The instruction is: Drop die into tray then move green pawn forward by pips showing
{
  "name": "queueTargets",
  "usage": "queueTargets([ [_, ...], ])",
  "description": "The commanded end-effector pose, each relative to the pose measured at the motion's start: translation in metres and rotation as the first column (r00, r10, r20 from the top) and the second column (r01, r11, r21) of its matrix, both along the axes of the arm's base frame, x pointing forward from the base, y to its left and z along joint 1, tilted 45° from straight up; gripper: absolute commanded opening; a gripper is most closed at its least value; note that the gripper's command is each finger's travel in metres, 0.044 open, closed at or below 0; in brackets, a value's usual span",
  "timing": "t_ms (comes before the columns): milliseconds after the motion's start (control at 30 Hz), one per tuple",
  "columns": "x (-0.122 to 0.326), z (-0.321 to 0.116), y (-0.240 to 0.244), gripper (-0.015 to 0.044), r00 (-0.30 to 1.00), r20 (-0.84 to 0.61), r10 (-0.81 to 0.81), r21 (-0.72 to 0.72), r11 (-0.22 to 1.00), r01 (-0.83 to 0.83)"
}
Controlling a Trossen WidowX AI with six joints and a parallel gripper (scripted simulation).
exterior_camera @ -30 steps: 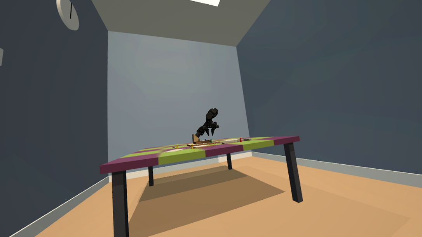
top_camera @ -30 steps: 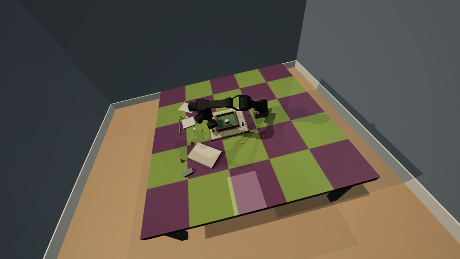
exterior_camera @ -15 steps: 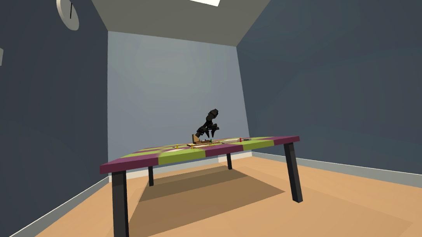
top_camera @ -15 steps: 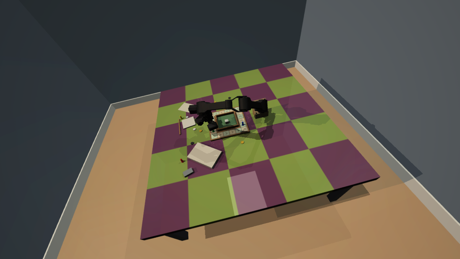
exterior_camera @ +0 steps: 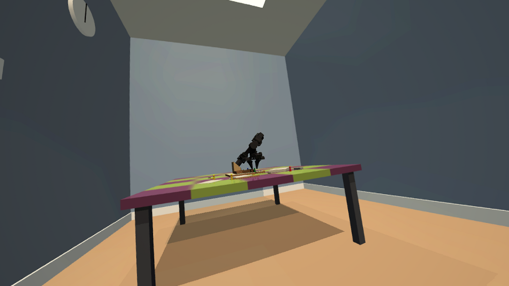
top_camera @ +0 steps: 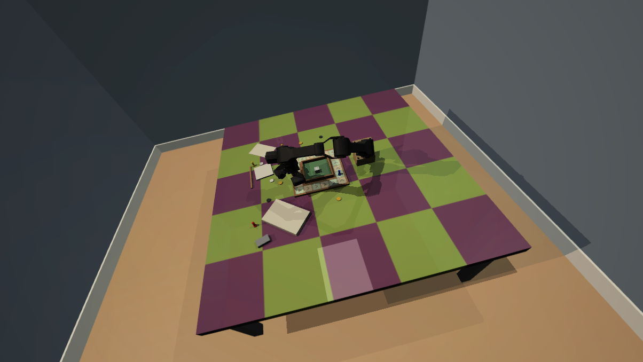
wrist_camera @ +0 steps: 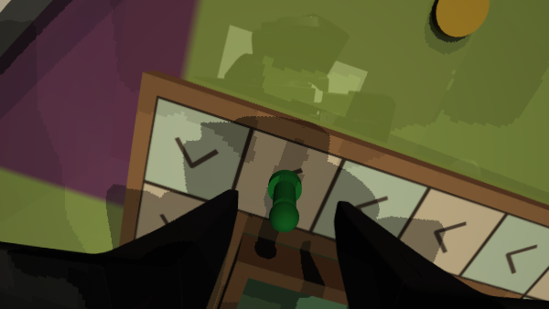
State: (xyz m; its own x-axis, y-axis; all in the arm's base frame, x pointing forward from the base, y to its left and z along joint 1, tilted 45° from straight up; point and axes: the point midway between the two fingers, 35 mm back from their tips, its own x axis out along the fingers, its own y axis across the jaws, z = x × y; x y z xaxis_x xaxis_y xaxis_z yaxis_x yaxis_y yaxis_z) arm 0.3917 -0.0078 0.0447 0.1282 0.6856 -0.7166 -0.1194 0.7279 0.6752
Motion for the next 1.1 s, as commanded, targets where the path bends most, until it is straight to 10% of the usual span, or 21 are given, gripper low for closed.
queueTargets([
  [0, 0.000, -0.006, 0.006, 0.0200, 1.000, -0.005, -0.001, 0.007, 1.000, 0.001],
  [567, 0.000, -0.010, 0.010, 0.0002, 1.000, -0.005, -0.001, 0.007, 1.000, 0.001],
  [1067, -0.001, 0.027, -0.027, 0.0000, 1.000, -0.006, -0.002, 0.000, 1.000, 0.002],
])
